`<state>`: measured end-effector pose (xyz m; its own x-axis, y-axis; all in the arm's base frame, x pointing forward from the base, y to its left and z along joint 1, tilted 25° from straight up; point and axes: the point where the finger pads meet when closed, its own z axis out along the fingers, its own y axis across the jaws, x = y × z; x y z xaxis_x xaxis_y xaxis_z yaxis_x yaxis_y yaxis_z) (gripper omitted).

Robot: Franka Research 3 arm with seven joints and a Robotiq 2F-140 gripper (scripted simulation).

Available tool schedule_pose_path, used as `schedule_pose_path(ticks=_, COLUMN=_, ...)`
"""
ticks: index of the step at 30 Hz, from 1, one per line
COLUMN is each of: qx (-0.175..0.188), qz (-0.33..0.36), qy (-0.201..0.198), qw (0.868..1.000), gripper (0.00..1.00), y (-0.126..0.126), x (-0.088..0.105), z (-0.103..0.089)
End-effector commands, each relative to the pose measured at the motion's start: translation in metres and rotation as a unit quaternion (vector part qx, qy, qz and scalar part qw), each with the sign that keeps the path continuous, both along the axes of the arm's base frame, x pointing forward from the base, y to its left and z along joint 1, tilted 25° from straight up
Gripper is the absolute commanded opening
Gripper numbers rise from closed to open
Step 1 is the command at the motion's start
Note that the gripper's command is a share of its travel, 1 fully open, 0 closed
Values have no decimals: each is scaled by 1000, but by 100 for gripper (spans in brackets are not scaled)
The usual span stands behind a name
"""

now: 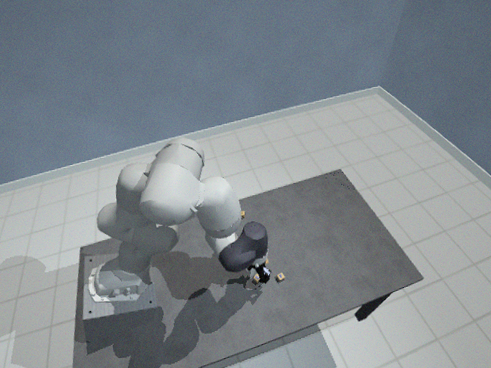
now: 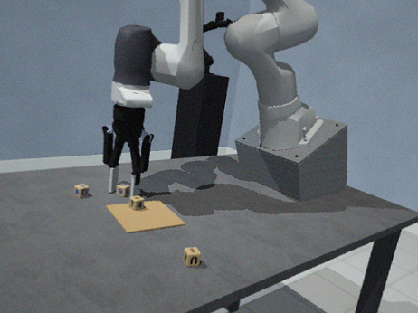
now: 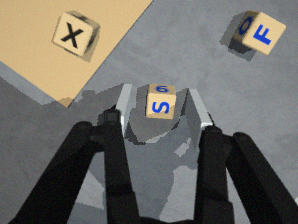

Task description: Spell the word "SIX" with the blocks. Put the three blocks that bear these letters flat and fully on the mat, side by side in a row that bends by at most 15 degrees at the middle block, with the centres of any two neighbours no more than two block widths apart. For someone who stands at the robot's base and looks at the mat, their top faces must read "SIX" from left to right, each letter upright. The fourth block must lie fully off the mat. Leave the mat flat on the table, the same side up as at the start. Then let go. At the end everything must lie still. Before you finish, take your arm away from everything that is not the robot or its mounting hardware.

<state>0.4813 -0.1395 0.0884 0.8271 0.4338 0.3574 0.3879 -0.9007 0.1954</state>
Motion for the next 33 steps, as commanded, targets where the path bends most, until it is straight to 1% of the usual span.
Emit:
schedule_pose_path(ticks=1, qx=-1, qz=1, qy=-2, qw=1000, gripper=37, y=-1, x=1, z=1)
schedule_pose_path(ticks=25, qx=-1, qz=1, qy=-2, qw=1000, gripper=37, y=-1, x=1, z=1)
schedule_pose_path(ticks=26, qx=-1, qz=1, qy=-2, qw=1000, gripper=25, y=-1, x=1, z=1)
schedule_pose_path(ticks=33, qx=-1, qz=1, qy=-2, qw=1000, gripper=25, y=-1, x=1, z=1)
